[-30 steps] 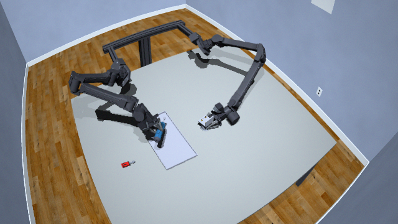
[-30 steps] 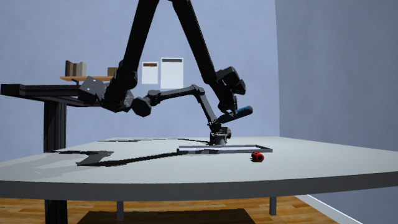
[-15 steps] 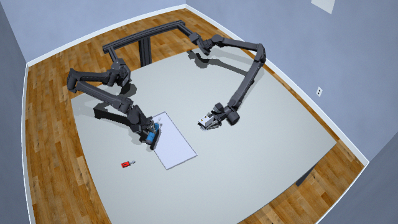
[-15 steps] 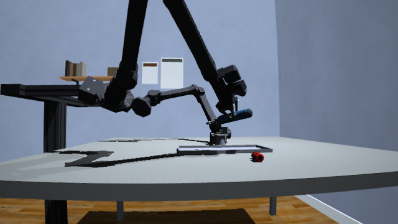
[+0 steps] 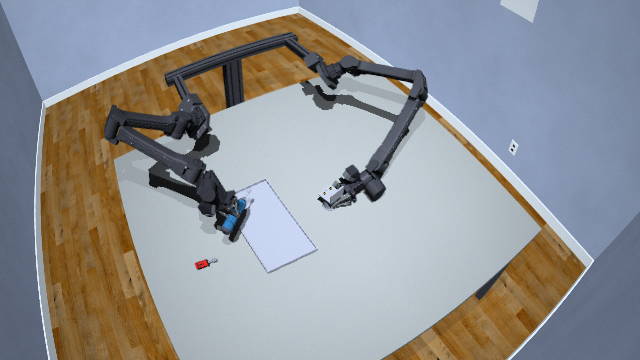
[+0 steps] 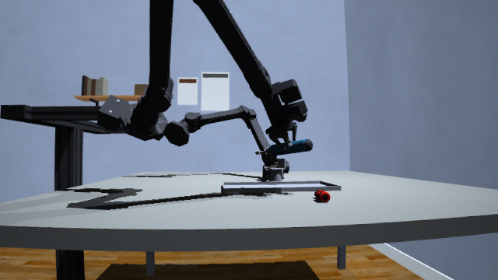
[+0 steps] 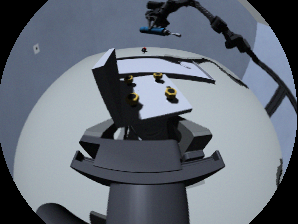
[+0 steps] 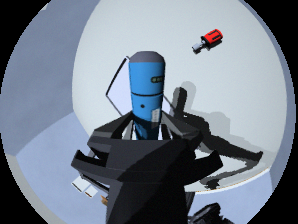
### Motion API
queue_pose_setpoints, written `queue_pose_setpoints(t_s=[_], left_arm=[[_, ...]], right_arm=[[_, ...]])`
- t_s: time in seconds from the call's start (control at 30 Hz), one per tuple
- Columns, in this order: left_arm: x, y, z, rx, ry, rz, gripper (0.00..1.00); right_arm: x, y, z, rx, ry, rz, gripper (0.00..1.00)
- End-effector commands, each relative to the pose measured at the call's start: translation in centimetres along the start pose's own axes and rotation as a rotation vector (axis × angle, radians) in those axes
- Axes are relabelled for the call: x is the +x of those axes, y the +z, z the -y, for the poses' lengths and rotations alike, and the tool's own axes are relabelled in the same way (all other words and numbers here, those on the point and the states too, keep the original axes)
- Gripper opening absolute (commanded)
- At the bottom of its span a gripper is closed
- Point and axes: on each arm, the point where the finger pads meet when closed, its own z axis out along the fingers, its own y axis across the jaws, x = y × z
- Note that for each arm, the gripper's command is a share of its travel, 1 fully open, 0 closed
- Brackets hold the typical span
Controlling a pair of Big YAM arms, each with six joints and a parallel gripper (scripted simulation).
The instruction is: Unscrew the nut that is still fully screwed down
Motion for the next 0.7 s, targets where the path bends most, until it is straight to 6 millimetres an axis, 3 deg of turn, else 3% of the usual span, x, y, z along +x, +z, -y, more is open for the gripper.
queue_pose_setpoints(t_s=[0.0, 0.07, 0.13, 0.23, 0.33, 0.43, 0.5, 0.6, 0.67], left_arm=[[-0.5, 0.1, -0.4, -0.005, 0.01, 0.002, 0.59], [-0.5, 0.1, -0.4, -0.005, 0.01, 0.002, 0.59], [-0.5, 0.1, -0.4, -0.005, 0.01, 0.002, 0.59], [-0.5, 0.1, -0.4, -0.005, 0.01, 0.002, 0.59], [-0.5, 0.1, -0.4, -0.005, 0.01, 0.002, 0.59], [-0.5, 0.1, -0.4, -0.005, 0.01, 0.002, 0.59], [-0.5, 0.1, -0.4, -0.005, 0.01, 0.002, 0.59], [-0.5, 0.1, -0.4, -0.005, 0.01, 0.002, 0.59], [-0.5, 0.1, -0.4, -0.005, 0.01, 0.002, 0.59]], right_arm=[[-0.8, -1.4, -1.4, -0.037, 0.032, 0.007, 0.42], [-0.6, -1.5, -0.6, -0.019, 0.041, 0.004, 0.42], [-0.9, -1.1, 1.6, 0.028, 0.078, 0.0, 0.42], [-2.3, -1.6, 2.1, 0.045, 0.124, 0.013, 0.42], [-2.1, -2.5, 2.2, 0.05, 0.143, 0.005, 0.42], [-2.5, -2.5, 4.5, 0.1, 0.19, 0.003, 0.42], [-2.1, -2.9, 3.2, 0.071, 0.175, -0.002, 0.42], [-2.1, -3.0, 3.0, 0.067, 0.173, -0.003, 0.42], [-1.8, -3.0, 5.0, 0.113, 0.199, -0.007, 0.42]])
